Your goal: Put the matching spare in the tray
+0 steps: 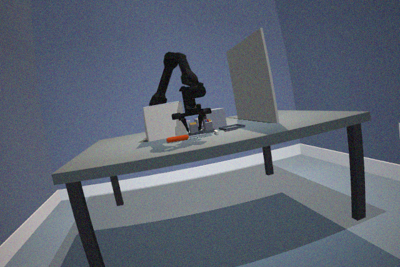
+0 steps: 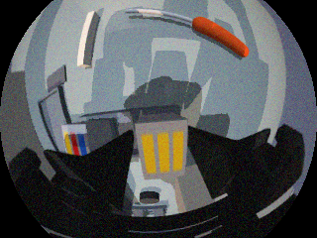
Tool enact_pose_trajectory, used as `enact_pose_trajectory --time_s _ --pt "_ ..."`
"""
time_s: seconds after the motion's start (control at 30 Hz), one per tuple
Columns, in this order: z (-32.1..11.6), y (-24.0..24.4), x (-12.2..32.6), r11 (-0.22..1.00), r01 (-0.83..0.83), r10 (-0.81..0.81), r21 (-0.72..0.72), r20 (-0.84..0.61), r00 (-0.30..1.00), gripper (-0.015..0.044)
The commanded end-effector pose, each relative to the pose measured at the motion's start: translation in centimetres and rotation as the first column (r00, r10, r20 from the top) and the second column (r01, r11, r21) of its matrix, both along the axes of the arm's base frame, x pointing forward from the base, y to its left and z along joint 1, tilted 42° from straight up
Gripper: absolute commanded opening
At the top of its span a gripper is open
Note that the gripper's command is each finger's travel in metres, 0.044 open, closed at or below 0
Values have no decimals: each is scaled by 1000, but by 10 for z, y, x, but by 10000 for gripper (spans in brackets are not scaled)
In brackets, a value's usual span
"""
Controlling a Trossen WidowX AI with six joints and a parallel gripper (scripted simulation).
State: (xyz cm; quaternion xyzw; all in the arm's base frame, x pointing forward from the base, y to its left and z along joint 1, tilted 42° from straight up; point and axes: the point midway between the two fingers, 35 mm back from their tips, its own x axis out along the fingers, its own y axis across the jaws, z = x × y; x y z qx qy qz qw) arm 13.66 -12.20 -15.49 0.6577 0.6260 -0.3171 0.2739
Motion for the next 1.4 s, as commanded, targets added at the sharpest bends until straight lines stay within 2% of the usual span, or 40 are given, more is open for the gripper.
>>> enact_pose_trajectory --time_s 0.0,0.03,0.3,0.43,0.47,0.77,1.1,1.37 --pt "0 0 0 1000 0 0 0 0 1000 195" --pt "0 0 0 1000 0 0 0 0 1000 169" --pt "0 0 0 1000 0 0 0 0 1000 115" --pt "0 0 0 1000 0 0 0 0 1000 10" --pt "0 0 0 1000 0 0 0 0 1000 0" --pt "3 -4 0 1000 1 -1 0 0 1000 0" --pt "59 -51 -1 1000 5 -5 1 -1 1000 0" --pt "60 -52 -1 1000 10 -10 3 -2 1000 0"
